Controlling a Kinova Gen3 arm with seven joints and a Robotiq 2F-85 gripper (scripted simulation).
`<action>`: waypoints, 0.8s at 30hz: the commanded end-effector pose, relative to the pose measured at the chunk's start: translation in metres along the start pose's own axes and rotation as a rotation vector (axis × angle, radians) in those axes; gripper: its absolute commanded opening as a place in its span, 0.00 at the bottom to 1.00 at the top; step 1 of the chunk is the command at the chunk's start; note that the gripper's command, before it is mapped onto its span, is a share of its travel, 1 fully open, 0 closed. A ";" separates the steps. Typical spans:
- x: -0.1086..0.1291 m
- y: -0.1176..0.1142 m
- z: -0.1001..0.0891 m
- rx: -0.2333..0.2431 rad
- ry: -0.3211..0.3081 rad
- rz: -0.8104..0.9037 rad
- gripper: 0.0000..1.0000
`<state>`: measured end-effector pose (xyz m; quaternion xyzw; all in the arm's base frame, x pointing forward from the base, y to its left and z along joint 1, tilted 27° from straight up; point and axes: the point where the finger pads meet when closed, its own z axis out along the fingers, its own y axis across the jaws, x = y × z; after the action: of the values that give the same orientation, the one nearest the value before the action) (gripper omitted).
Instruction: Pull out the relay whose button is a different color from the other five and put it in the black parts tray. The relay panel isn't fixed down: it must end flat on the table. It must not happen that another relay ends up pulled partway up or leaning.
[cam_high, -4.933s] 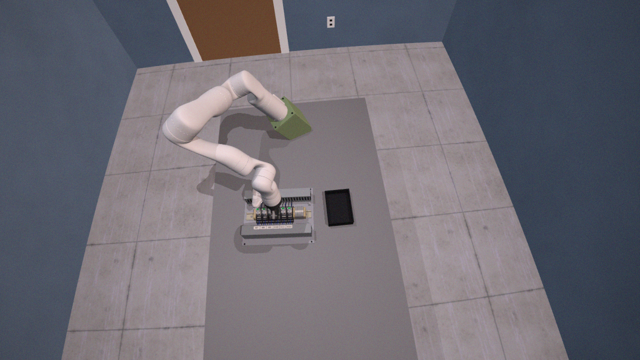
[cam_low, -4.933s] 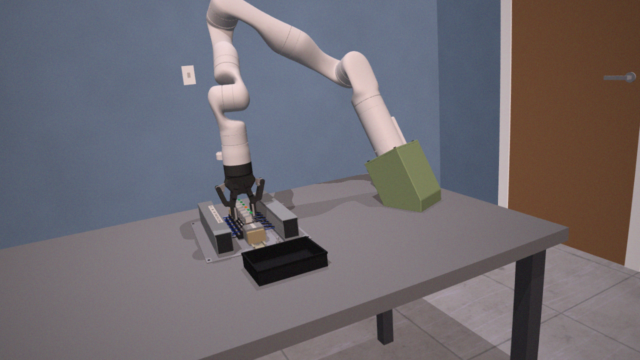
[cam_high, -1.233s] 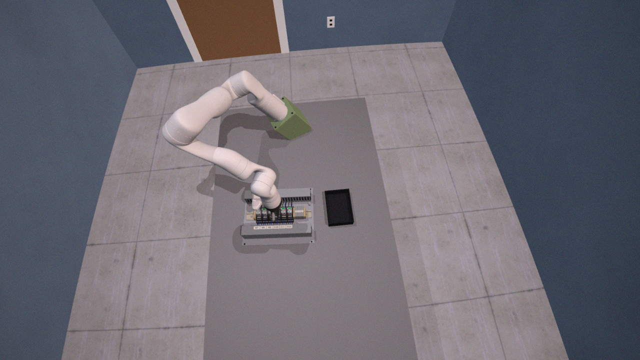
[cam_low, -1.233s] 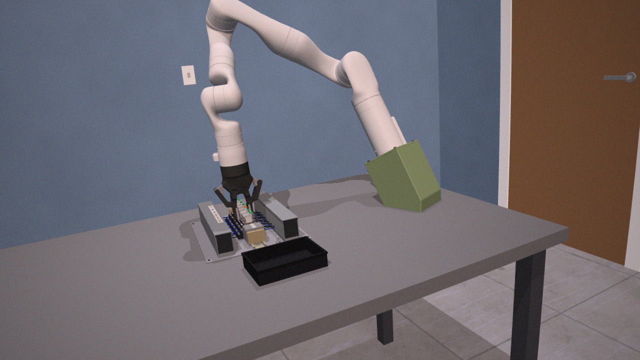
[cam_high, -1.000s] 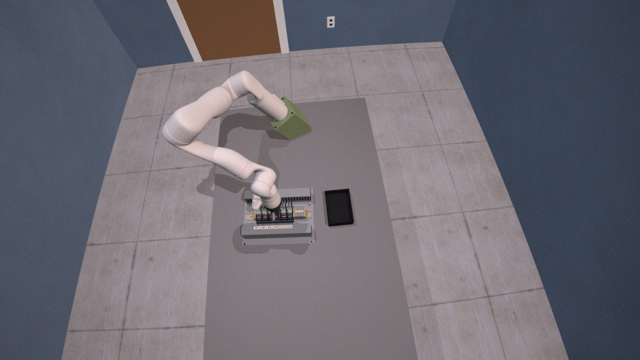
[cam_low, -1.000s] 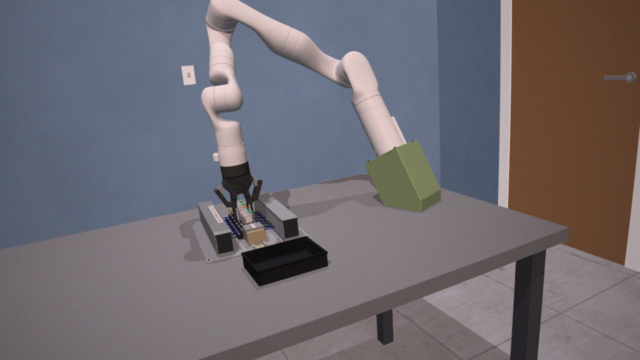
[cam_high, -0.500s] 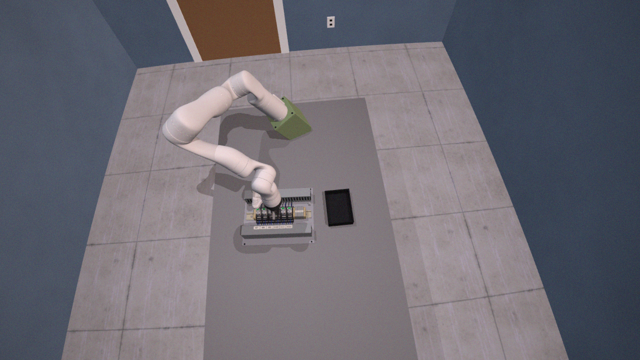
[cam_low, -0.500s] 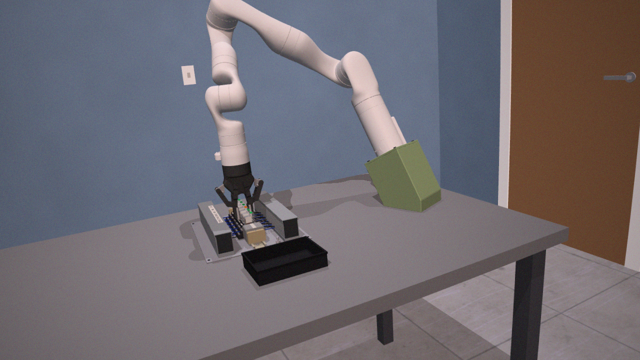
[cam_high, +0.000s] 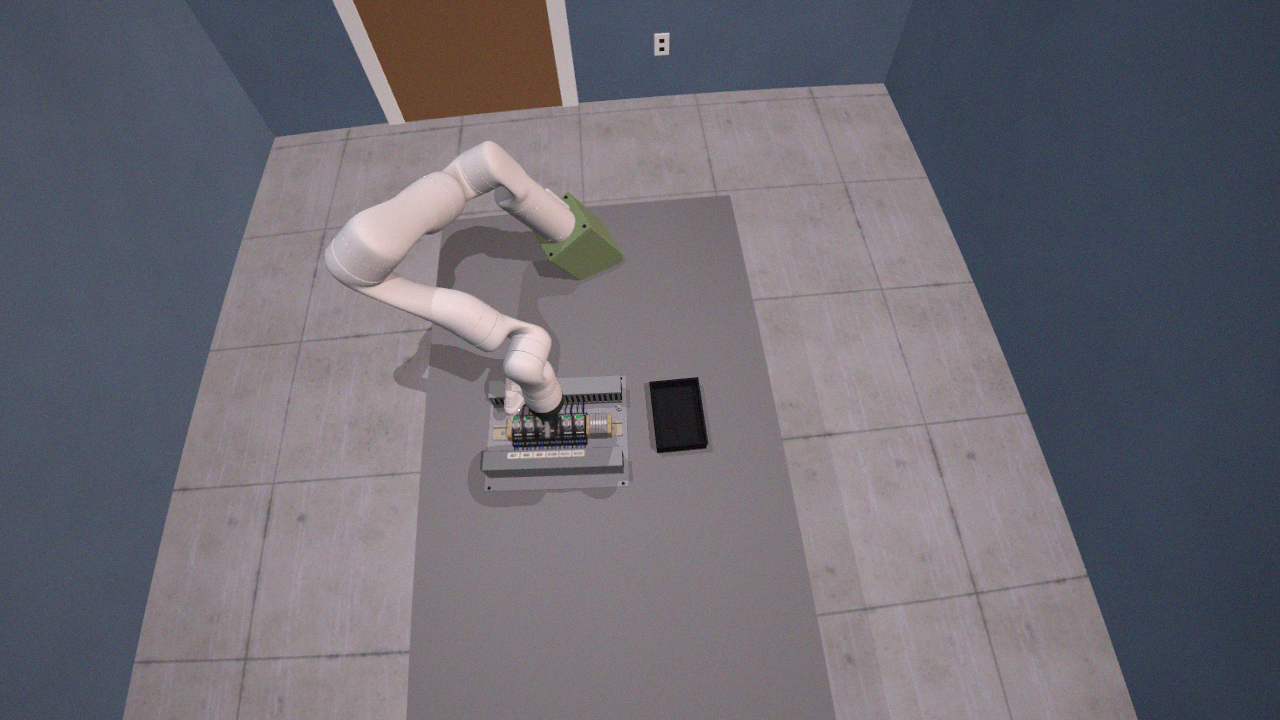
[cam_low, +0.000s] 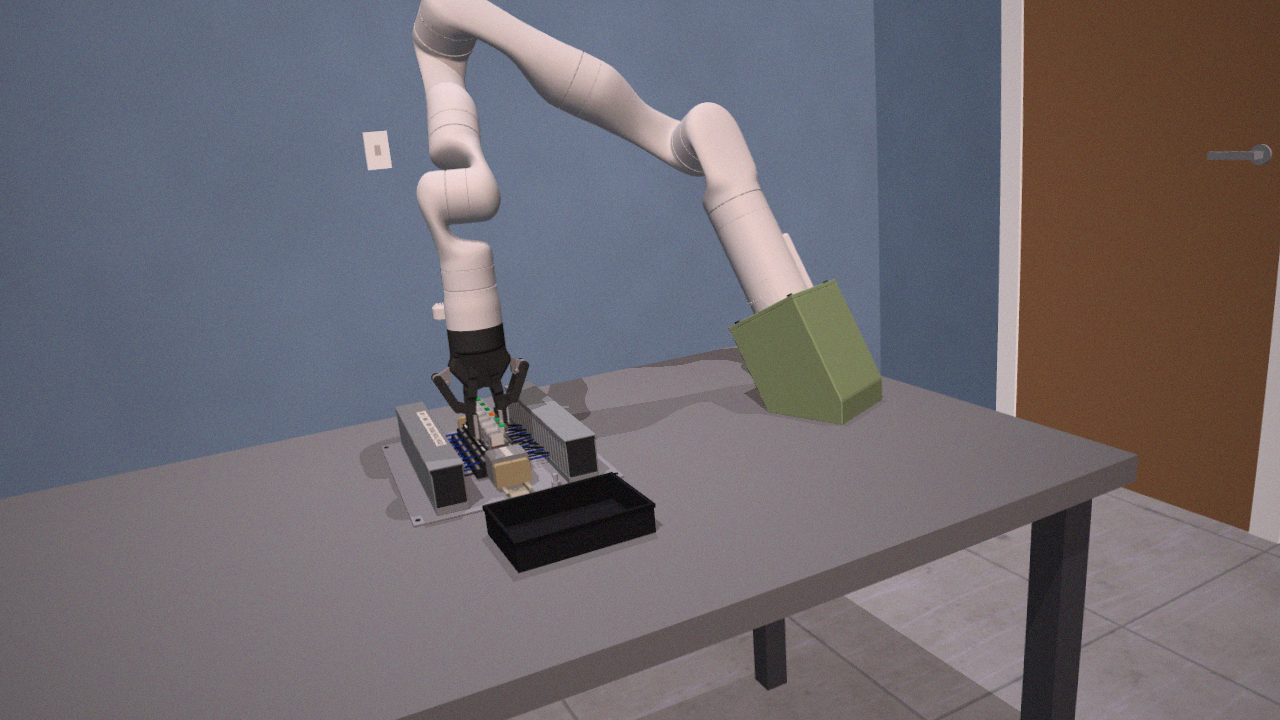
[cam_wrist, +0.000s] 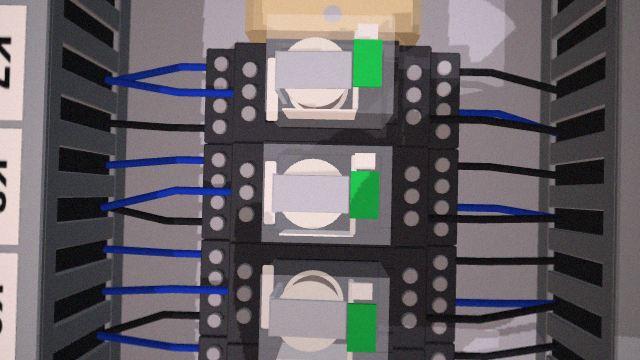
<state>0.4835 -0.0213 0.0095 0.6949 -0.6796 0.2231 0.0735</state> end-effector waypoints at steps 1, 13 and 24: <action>0.000 -0.001 -0.001 0.010 -0.003 0.004 0.00; -0.001 -0.001 -0.001 0.030 -0.003 0.003 0.00; 0.000 -0.001 0.000 -0.003 -0.002 0.003 0.00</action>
<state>0.4832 -0.0213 0.0096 0.6934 -0.6808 0.2256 0.0695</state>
